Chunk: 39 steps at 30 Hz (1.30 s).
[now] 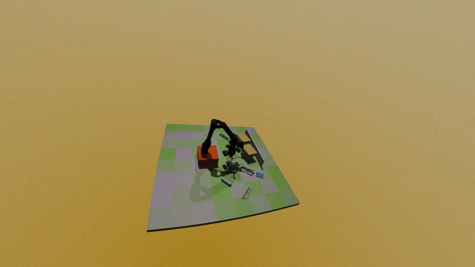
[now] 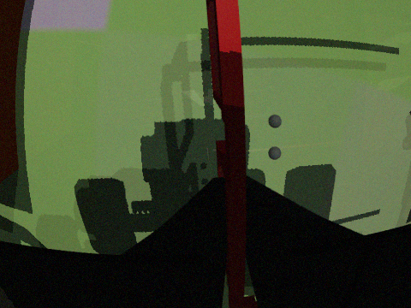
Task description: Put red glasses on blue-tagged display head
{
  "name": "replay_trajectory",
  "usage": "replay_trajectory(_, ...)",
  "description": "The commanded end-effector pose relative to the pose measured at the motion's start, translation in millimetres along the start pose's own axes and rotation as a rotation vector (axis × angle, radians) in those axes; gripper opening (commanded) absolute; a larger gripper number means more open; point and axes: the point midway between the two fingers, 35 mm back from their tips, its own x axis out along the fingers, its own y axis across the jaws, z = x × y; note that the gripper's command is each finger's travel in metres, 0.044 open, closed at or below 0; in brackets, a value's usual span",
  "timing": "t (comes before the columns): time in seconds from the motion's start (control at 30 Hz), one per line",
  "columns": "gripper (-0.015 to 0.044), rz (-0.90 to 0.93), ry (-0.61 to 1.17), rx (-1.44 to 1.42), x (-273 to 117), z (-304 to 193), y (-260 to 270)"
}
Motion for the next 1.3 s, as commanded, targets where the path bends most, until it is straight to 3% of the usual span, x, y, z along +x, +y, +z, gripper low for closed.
replay_trajectory(0.0, 0.0, 0.0, 0.004, 0.003, 1.2, -0.3, -1.7)
replay_trajectory(1.27, 0.0, -0.015, -0.001, 0.003, 4.6, -0.2, -43.0)
